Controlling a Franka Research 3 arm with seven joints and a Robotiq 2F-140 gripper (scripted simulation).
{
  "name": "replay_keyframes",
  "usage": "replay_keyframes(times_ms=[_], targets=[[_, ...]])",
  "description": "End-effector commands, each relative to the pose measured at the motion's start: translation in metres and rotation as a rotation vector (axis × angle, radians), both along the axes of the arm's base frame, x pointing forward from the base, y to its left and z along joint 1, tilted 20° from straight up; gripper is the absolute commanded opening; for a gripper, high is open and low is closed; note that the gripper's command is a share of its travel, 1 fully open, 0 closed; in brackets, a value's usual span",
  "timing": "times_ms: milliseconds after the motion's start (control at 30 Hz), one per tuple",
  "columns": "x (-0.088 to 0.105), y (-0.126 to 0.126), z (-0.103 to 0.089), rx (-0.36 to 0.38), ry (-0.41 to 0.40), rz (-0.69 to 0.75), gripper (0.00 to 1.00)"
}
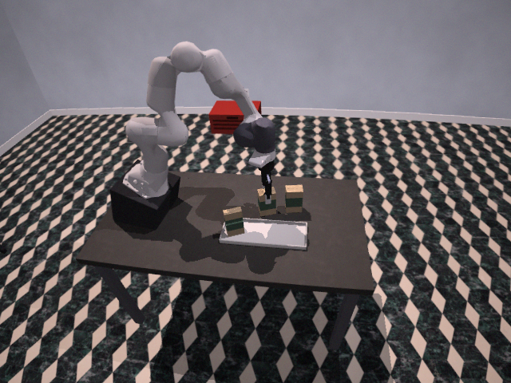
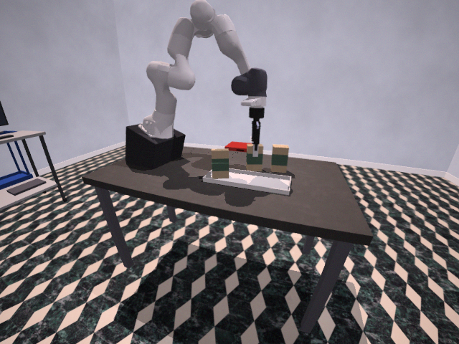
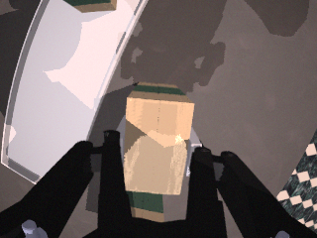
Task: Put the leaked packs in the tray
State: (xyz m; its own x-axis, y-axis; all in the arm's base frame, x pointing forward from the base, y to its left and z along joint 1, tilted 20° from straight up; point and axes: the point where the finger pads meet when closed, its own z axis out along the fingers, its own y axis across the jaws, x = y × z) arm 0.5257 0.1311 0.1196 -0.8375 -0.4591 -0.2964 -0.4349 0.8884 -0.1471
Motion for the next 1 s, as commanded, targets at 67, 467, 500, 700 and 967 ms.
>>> replay_keyframes(times_ms=[67,467,500,700,967], targets=[[0.0012,0.0003,0.0008,0.003,-0.004,-0.005,0.25],[0.0012,0.0003,0.0008,0.003,-0.004,-0.005,0.55],[0.0012,0.0003,0.0008,0.003,-0.004,-0.005,0.55],[0.0012,0.0003,0.0008,0.003,-0.004,-0.005,0.55],[0.0012,0.0003,0.0008,0.003,-0.004,-0.005,0.55]])
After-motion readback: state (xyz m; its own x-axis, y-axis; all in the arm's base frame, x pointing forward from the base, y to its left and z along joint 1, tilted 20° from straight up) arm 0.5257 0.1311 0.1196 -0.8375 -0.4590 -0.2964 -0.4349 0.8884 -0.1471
